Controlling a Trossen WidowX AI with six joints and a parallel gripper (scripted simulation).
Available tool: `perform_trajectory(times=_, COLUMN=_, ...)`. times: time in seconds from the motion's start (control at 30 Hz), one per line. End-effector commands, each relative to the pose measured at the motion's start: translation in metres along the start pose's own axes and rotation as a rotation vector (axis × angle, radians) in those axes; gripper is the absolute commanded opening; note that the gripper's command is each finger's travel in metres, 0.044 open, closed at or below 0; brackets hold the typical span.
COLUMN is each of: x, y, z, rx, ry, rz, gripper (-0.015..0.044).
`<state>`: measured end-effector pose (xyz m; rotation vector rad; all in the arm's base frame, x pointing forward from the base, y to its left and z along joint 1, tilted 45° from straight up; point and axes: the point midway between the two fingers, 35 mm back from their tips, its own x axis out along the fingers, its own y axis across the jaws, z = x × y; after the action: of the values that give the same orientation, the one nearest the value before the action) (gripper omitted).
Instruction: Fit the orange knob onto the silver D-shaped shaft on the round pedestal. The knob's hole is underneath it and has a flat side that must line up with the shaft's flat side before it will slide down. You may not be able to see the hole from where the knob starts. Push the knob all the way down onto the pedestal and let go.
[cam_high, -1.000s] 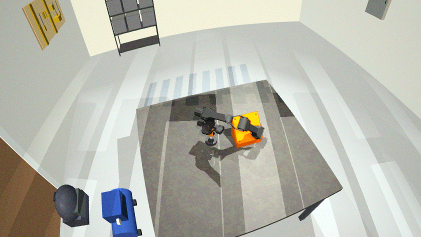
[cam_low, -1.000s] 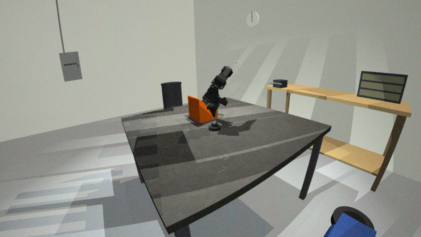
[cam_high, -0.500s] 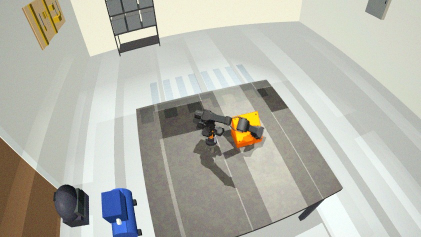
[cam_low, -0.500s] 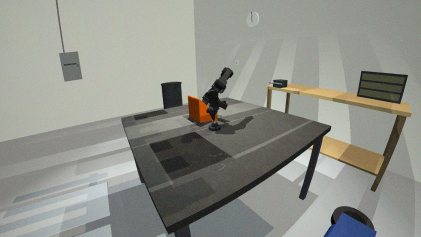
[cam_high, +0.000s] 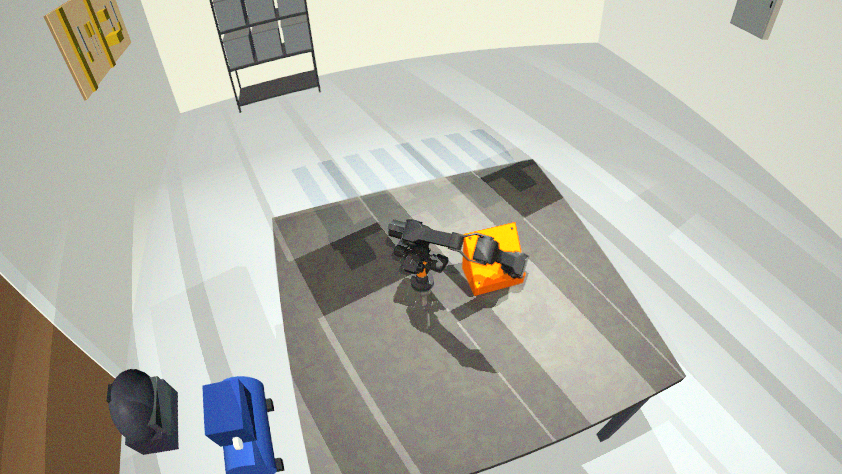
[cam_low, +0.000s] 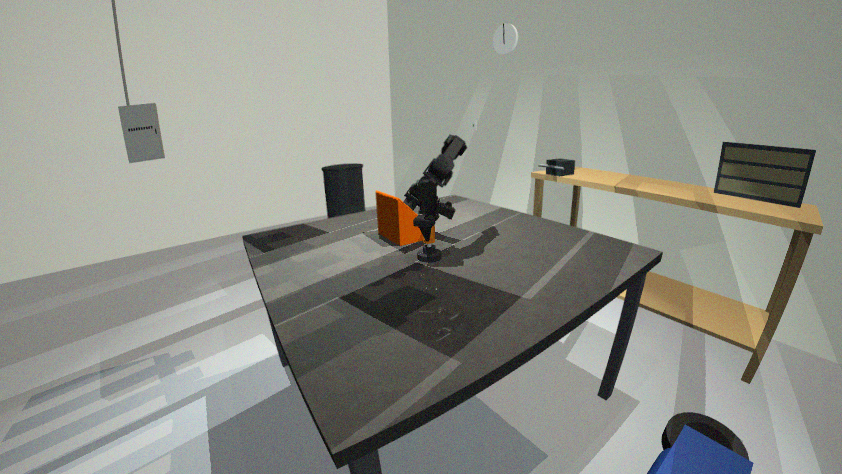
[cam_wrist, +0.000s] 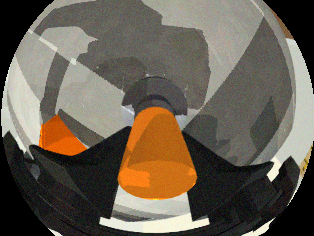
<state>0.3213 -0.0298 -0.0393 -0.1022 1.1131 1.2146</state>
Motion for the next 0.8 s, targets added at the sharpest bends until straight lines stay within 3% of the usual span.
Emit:
perform_trajectory(times=0.0, x=0.0001, y=0.0009, z=0.0, rx=0.005, ry=-0.003, rz=0.0, gripper=0.0)
perform_trajectory(times=0.37, x=-0.0046, y=0.0018, z=-0.0008, rx=0.005, ry=-0.003, rz=-0.001, gripper=0.0)
perform_trajectory(times=0.77, x=-0.0022, y=-0.0012, z=-0.001, rx=-0.205, ry=-0.003, rz=-0.001, gripper=0.0)
